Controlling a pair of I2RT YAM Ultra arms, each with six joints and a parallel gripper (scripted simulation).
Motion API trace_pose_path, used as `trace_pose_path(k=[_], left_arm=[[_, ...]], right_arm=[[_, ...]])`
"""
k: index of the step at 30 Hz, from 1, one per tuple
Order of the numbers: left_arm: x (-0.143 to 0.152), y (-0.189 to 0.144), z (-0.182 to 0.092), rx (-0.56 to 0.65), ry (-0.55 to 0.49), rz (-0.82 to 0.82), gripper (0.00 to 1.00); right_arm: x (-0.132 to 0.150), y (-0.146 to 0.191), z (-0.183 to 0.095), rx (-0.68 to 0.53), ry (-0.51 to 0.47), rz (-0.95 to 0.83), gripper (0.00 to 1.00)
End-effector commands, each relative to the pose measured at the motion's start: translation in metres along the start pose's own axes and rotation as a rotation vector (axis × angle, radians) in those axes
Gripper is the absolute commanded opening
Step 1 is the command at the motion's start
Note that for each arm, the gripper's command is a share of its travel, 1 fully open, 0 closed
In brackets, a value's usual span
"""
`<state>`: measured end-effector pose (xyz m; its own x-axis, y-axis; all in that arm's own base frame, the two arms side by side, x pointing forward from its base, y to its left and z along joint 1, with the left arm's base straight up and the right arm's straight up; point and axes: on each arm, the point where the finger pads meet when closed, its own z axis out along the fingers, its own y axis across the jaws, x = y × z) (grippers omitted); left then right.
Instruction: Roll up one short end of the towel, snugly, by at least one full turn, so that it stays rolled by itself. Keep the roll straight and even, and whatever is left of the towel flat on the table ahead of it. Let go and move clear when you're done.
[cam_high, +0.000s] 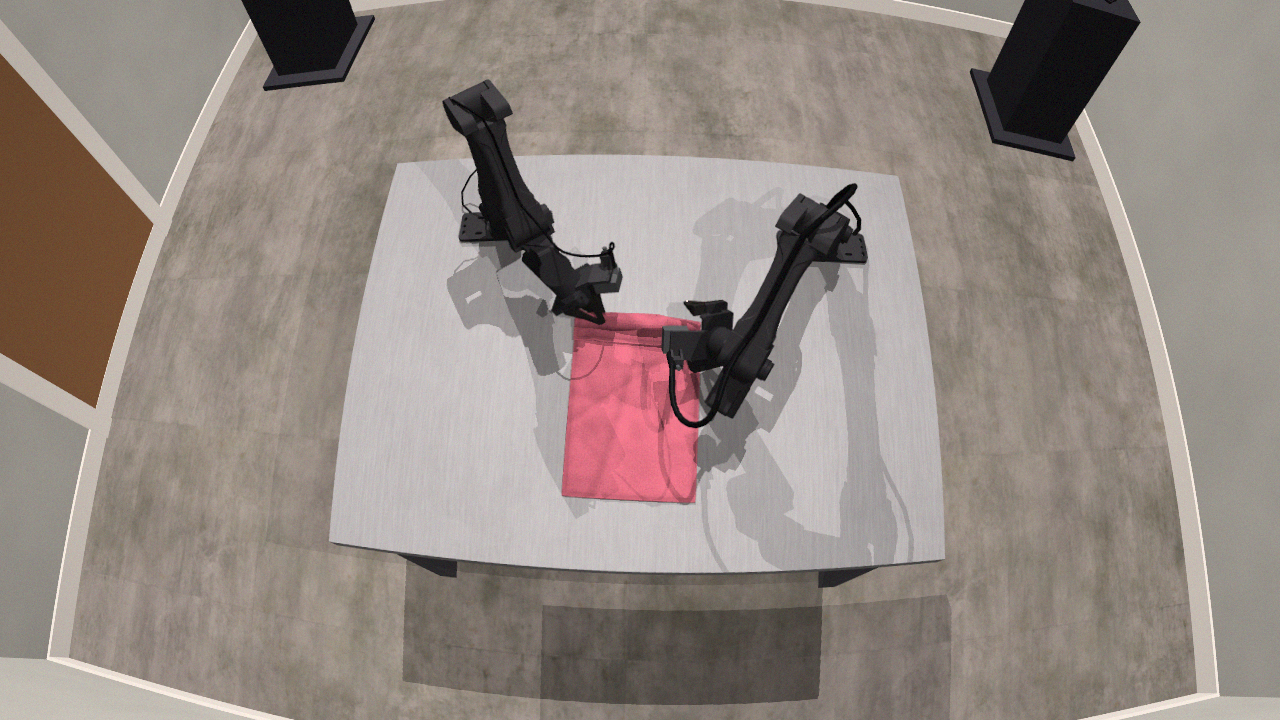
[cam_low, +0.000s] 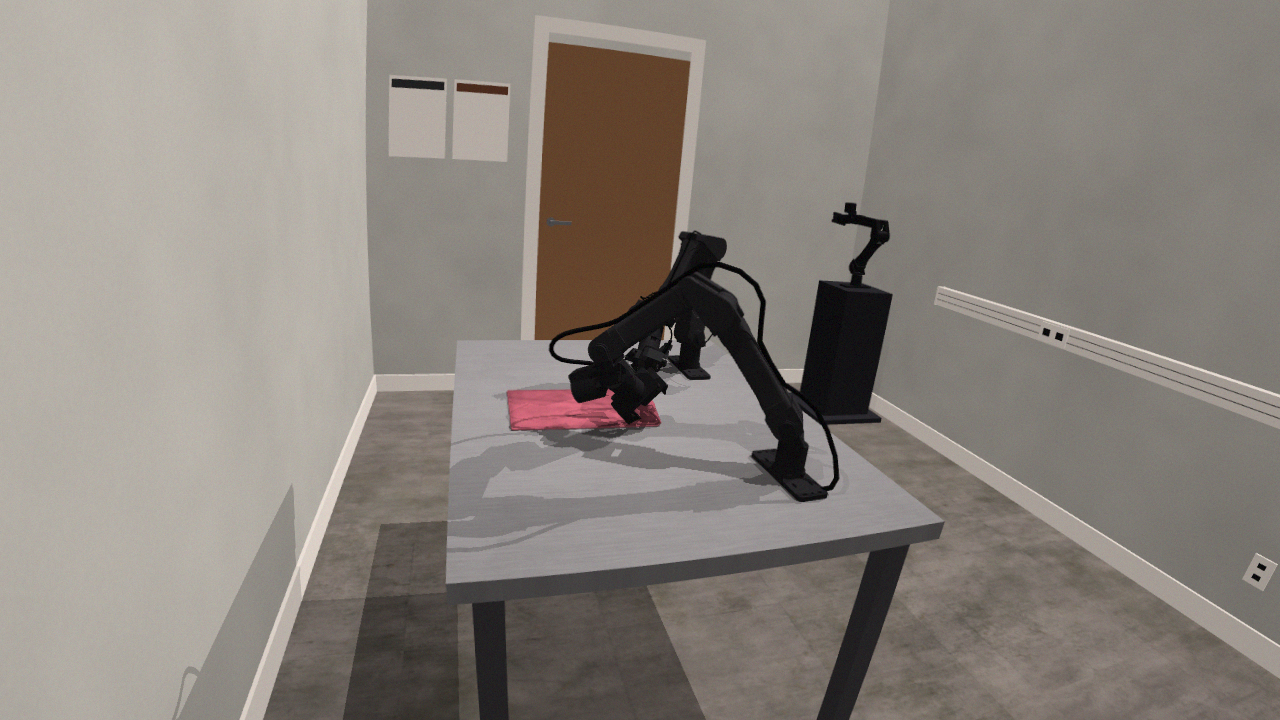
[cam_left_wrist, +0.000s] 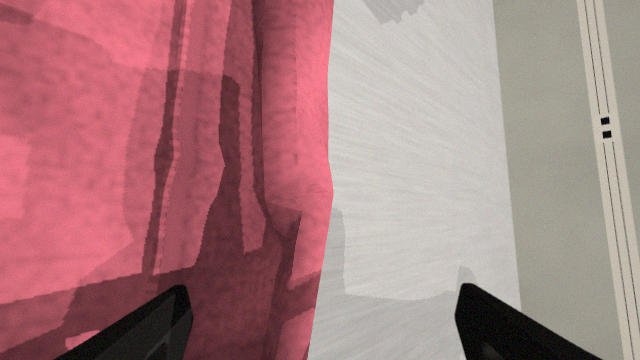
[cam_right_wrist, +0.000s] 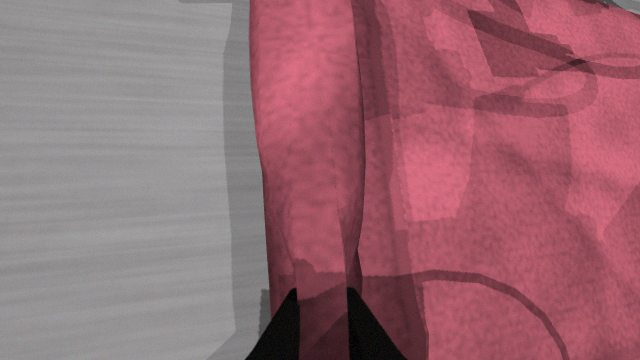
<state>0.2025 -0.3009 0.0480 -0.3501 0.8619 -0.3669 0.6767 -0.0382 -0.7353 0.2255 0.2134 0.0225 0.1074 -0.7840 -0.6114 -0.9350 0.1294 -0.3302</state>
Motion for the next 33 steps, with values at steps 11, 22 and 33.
trace_pose_path(k=[11,22,33], left_arm=[[-0.006,0.001,-0.048,-0.044,-0.001,0.062,0.86],[-0.008,-0.004,-0.037,-0.294,-0.030,0.250,0.90],[-0.011,-0.011,-0.020,-0.655,-0.072,0.520,0.93]], right_arm=[[0.000,0.002,0.000,-0.287,0.036,0.230,0.14],[-0.001,0.001,-0.002,-0.505,0.057,0.404,0.14],[-0.003,0.000,-0.004,-0.707,0.077,0.566,0.14]])
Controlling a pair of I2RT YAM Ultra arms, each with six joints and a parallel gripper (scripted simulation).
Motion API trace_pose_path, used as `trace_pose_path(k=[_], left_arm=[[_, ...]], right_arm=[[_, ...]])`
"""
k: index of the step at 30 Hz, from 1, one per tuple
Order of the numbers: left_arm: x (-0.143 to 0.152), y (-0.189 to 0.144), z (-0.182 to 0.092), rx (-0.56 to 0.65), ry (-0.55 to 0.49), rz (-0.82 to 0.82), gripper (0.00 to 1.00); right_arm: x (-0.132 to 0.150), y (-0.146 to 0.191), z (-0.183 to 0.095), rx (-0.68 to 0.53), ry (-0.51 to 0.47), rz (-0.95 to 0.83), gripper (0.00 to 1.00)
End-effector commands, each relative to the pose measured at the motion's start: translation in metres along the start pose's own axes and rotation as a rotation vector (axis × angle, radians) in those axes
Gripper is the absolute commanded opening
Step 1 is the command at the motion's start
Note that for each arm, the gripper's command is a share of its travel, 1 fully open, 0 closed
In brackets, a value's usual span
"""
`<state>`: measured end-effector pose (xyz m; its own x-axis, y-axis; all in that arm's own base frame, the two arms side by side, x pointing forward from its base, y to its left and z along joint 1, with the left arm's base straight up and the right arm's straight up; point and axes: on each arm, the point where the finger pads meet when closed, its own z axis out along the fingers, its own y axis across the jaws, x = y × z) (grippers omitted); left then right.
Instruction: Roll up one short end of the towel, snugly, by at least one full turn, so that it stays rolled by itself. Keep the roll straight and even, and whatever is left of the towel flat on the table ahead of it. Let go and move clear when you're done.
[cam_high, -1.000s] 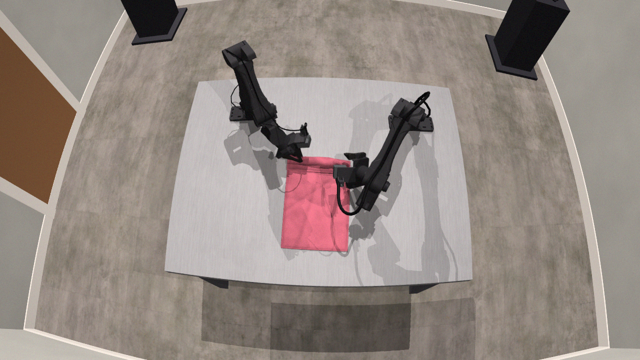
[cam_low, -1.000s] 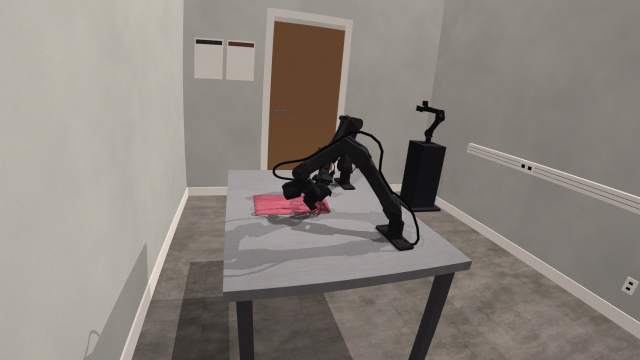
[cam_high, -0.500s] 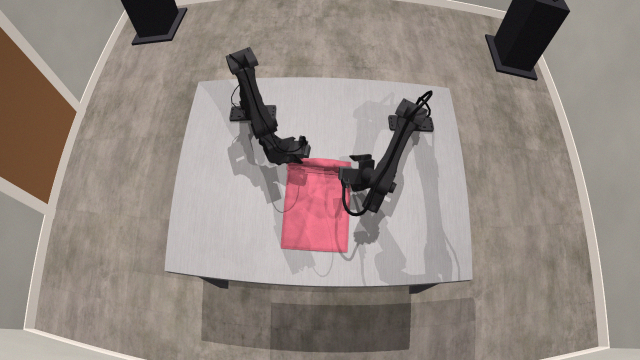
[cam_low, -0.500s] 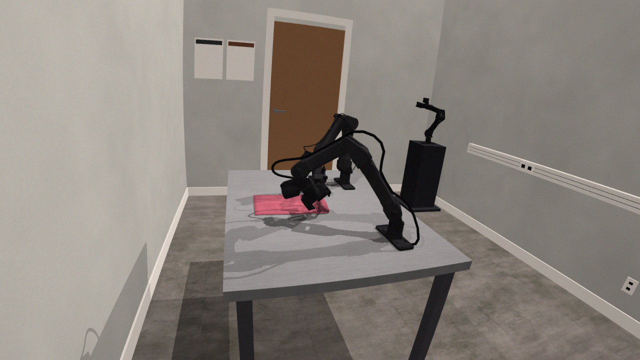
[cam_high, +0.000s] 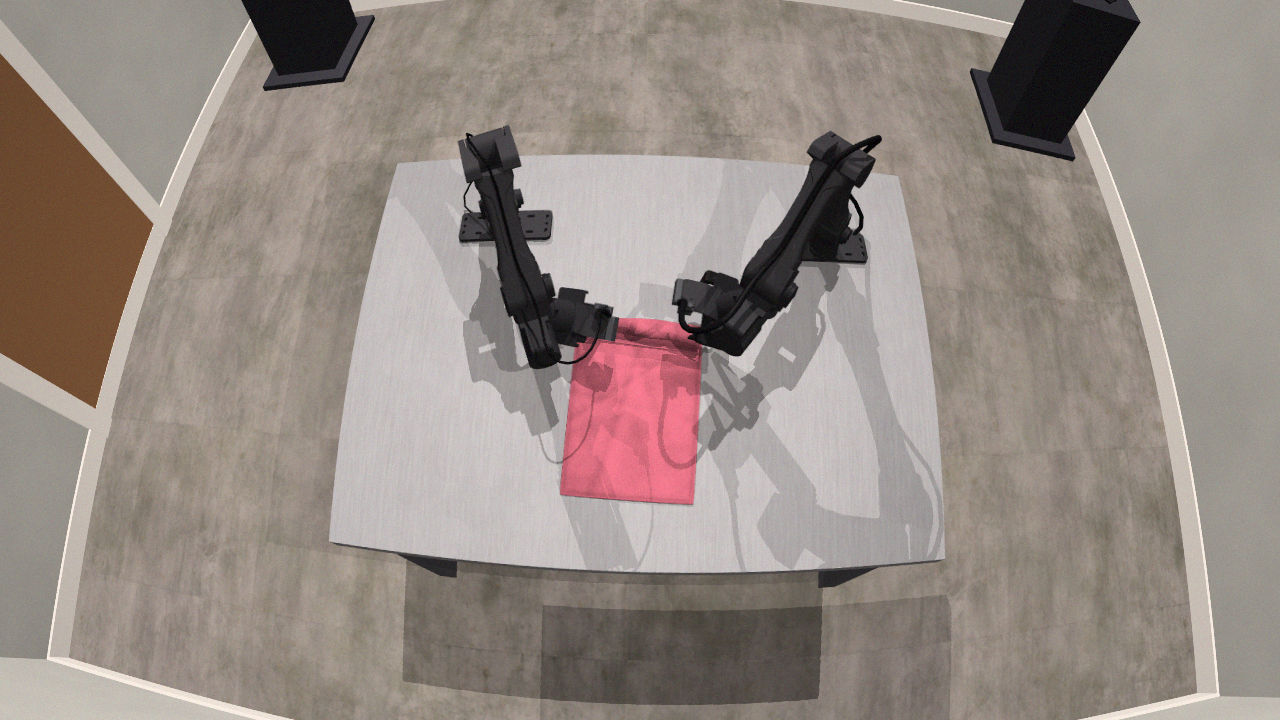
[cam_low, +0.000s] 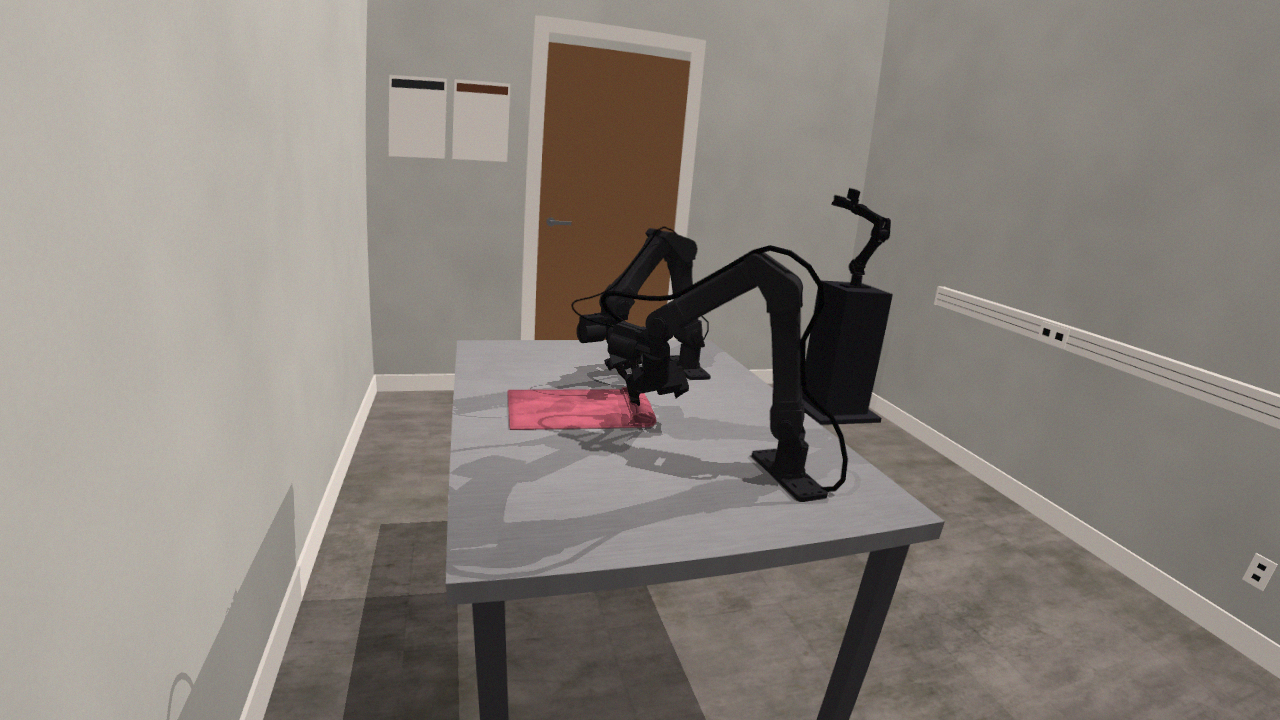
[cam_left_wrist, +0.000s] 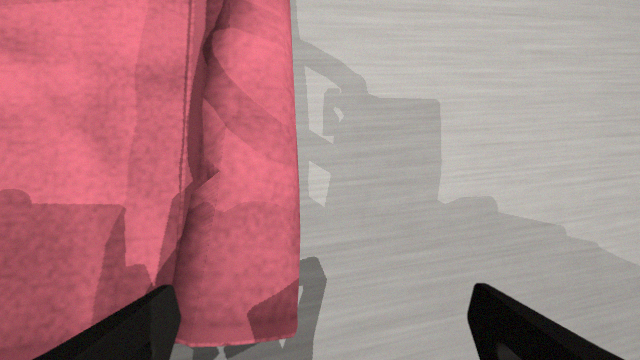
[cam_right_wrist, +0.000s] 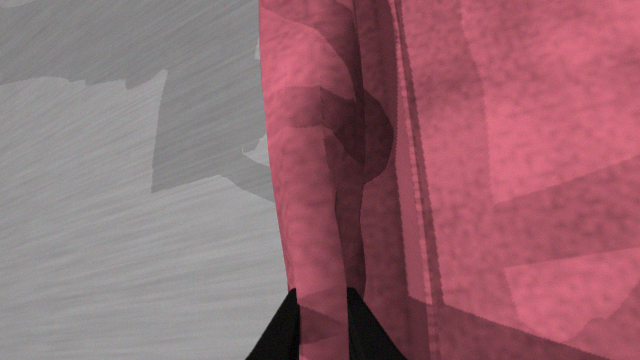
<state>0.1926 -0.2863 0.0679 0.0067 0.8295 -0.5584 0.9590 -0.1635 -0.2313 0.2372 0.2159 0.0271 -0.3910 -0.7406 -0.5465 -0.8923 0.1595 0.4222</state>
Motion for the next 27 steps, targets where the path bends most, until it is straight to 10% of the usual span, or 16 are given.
trace_pose_path(k=[1,11,27], left_arm=[[-0.0139,0.0187,0.0006,-0.273,-0.066,0.119,0.94],[-0.0186,0.0113,0.0088,-0.509,-0.079,0.288,0.97],[-0.0147,0.0134,0.0034,-0.447,-0.086,0.374,0.98]], right_arm=[[0.0069,0.0116,0.0013,-0.141,0.042,0.074,0.14],[0.0059,0.0124,-0.0001,-0.273,0.058,0.182,0.14],[0.0124,0.0074,0.0085,-0.287,0.060,0.193,0.14]])
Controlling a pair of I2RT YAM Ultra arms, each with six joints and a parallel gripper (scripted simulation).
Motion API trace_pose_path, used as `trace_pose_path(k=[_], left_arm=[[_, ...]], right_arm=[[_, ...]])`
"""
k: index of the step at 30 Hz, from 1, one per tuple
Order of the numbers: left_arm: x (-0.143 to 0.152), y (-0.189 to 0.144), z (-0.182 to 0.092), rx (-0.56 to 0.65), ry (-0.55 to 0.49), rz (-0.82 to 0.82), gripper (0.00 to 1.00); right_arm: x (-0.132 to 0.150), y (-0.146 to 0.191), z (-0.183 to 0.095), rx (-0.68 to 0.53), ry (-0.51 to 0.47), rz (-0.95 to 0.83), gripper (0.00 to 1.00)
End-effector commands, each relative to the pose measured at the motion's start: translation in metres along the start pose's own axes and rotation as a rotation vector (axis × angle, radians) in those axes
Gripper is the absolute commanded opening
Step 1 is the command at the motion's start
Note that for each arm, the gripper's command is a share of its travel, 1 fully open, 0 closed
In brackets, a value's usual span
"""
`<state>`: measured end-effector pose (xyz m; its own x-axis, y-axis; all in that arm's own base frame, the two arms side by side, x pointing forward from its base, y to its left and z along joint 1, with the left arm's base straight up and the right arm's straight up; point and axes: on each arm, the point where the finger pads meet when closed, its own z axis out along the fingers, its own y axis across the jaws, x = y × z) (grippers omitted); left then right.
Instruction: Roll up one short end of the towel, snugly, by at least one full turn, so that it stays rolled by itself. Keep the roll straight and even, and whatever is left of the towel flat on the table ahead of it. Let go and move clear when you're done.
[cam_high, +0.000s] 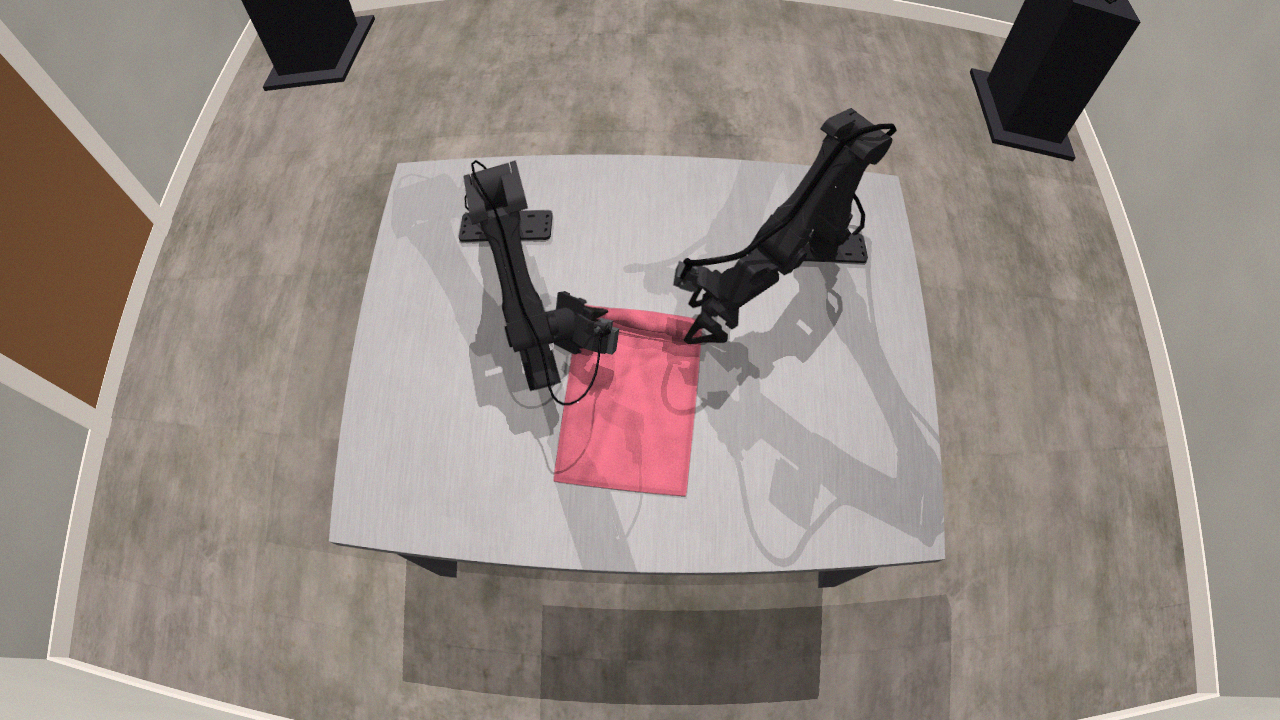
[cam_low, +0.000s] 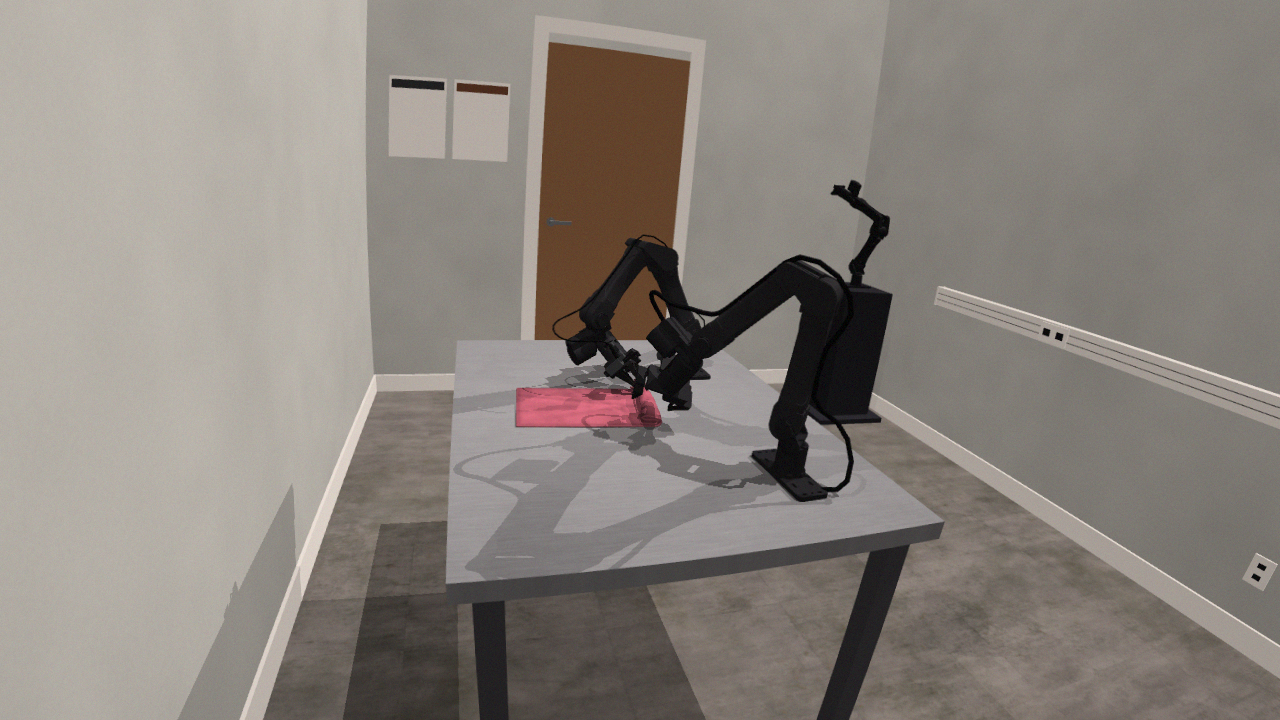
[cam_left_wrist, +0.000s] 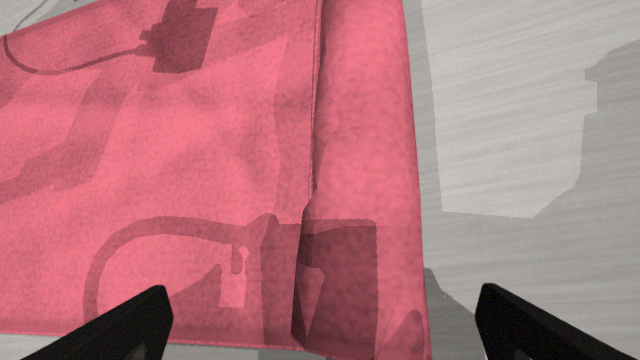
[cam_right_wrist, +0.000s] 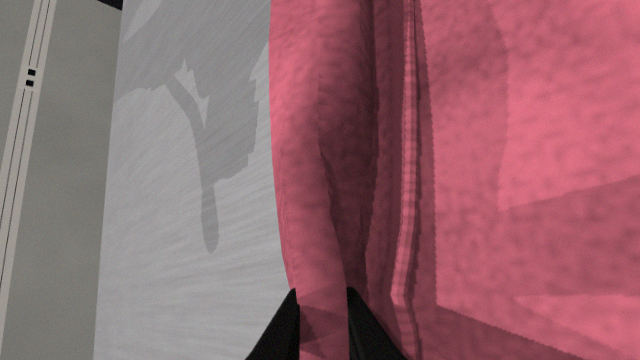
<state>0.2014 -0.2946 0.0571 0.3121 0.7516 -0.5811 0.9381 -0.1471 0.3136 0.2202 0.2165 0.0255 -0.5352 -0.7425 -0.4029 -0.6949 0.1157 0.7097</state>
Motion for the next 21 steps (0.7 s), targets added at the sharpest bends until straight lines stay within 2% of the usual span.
trace_pose_path(k=[1,21], left_arm=[[-0.012,0.008,-0.004,-0.001,-0.052,0.047,0.98],[0.009,-0.009,0.029,-0.001,-0.052,0.047,0.98]], right_arm=[[0.004,-0.009,0.001,0.007,0.015,-0.004,0.14],[0.004,-0.009,0.001,0.007,0.015,-0.004,0.14]])
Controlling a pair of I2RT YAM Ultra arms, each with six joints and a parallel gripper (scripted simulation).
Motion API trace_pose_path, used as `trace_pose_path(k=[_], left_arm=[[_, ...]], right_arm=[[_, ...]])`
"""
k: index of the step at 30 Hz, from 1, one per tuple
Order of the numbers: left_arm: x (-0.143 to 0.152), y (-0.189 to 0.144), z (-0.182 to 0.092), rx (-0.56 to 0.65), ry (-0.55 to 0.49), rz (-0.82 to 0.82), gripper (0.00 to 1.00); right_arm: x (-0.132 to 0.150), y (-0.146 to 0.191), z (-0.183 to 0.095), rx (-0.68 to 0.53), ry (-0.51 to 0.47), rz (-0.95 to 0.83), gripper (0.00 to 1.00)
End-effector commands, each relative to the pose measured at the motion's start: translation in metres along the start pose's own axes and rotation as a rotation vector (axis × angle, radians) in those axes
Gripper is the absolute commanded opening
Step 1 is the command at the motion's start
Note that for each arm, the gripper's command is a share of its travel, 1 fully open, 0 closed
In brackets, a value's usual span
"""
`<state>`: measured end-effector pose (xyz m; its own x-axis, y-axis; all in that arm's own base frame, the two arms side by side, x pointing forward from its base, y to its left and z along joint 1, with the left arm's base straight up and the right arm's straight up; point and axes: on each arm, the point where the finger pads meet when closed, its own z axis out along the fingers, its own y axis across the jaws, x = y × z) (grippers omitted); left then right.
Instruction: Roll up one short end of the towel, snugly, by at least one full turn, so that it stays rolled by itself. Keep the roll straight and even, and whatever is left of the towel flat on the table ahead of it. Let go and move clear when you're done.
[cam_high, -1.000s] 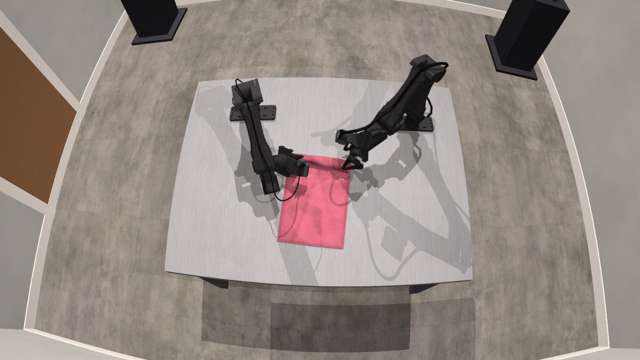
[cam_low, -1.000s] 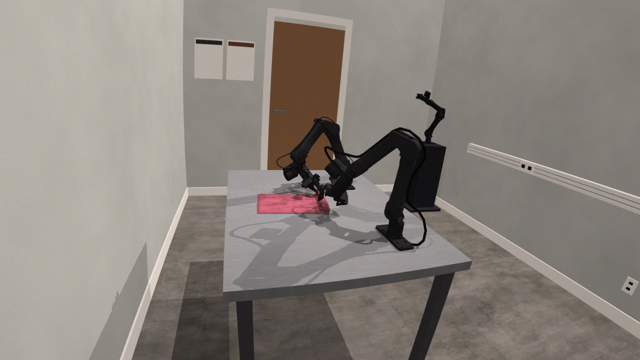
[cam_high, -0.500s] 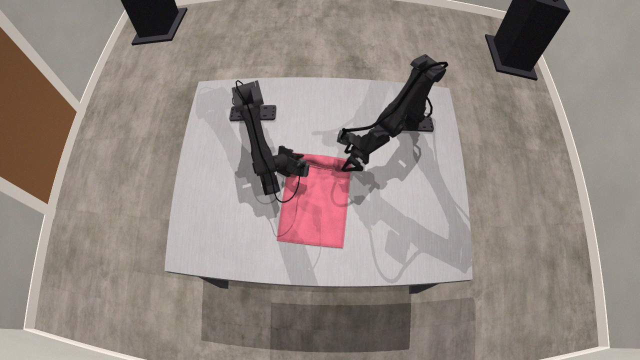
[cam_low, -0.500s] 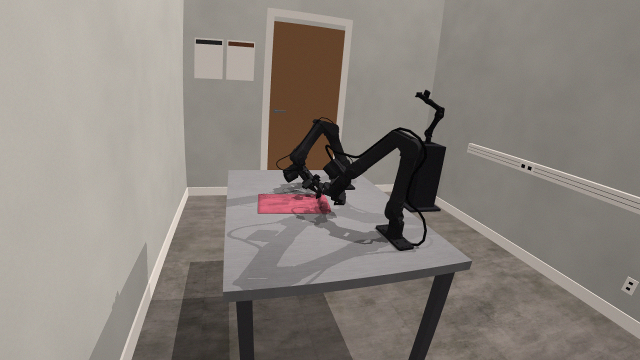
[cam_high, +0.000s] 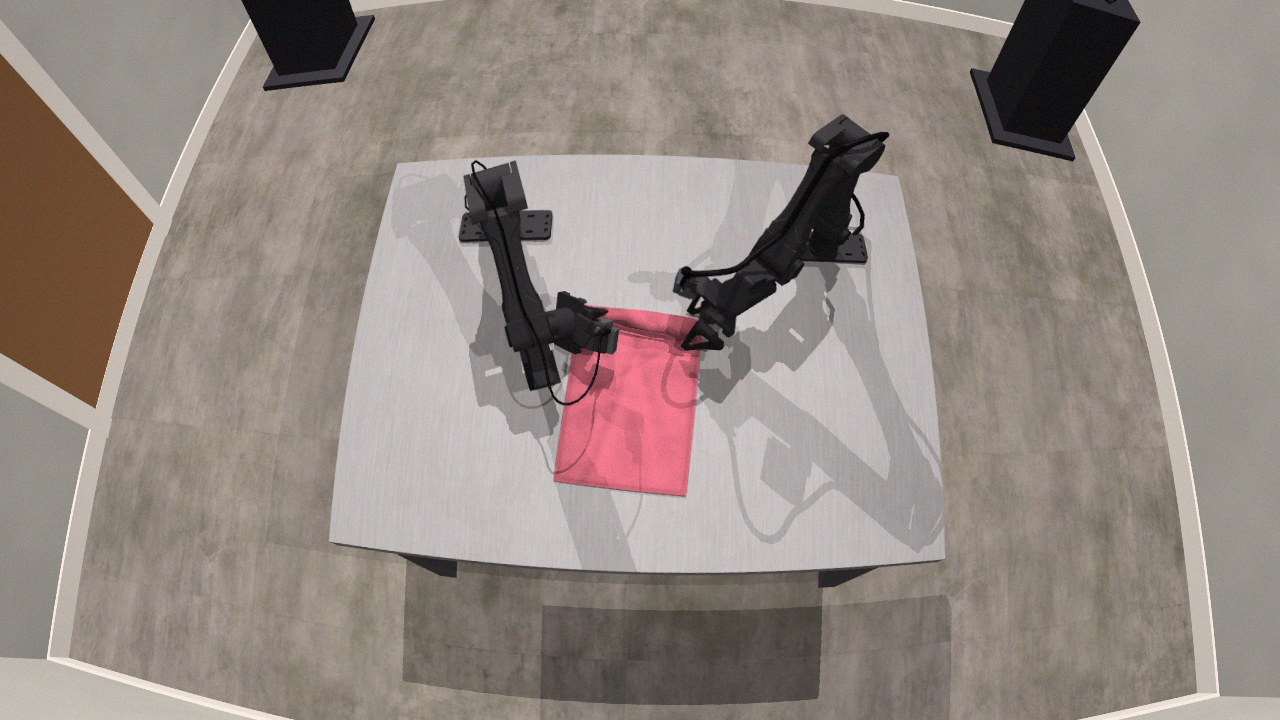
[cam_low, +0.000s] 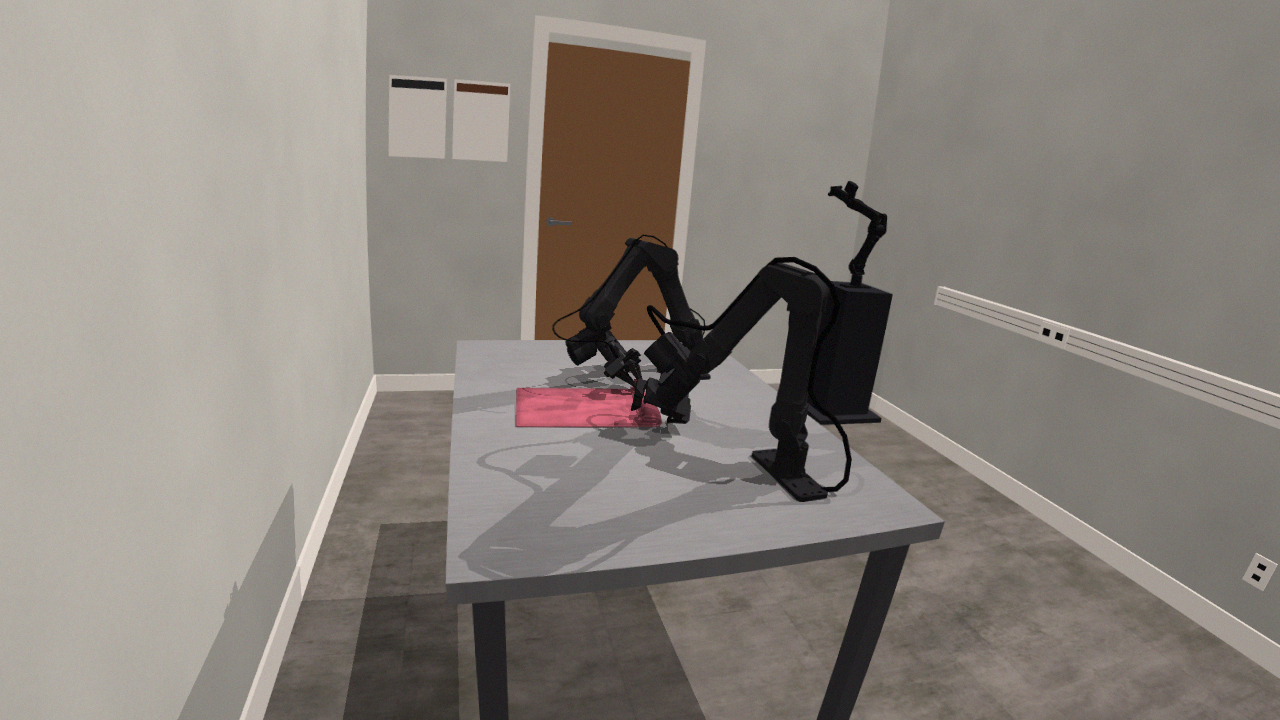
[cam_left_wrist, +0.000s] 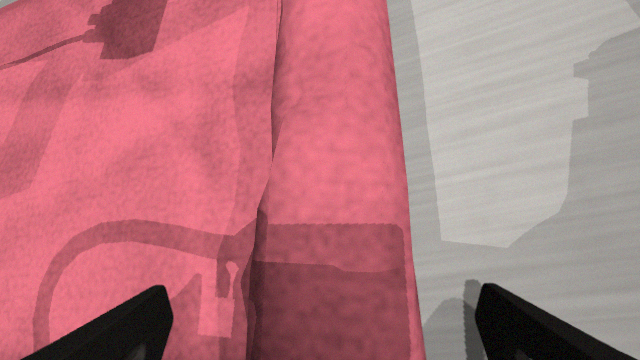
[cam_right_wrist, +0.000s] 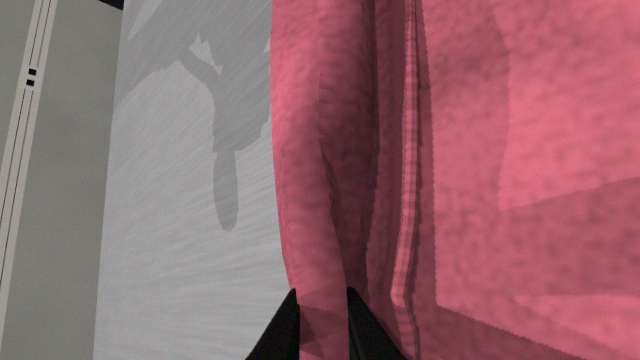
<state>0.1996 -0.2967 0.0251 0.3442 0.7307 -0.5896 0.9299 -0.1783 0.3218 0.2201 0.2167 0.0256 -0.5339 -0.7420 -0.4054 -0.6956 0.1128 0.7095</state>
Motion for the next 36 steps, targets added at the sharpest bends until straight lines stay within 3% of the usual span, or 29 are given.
trace_pose_path(k=[1,13,36], left_arm=[[-0.0073,0.0028,0.0043,-0.014,-0.027,0.017,0.98],[-0.0053,0.0017,0.0068,-0.014,-0.027,0.017,0.47],[-0.0053,0.0017,0.0068,-0.014,-0.027,0.017,0.27]], right_arm=[[0.0038,-0.0089,0.0009,0.008,0.016,-0.002,0.14],[0.0038,-0.0089,0.0009,0.008,0.016,-0.002,0.14],[0.0038,-0.0089,0.0009,0.008,0.016,-0.002,0.14]])
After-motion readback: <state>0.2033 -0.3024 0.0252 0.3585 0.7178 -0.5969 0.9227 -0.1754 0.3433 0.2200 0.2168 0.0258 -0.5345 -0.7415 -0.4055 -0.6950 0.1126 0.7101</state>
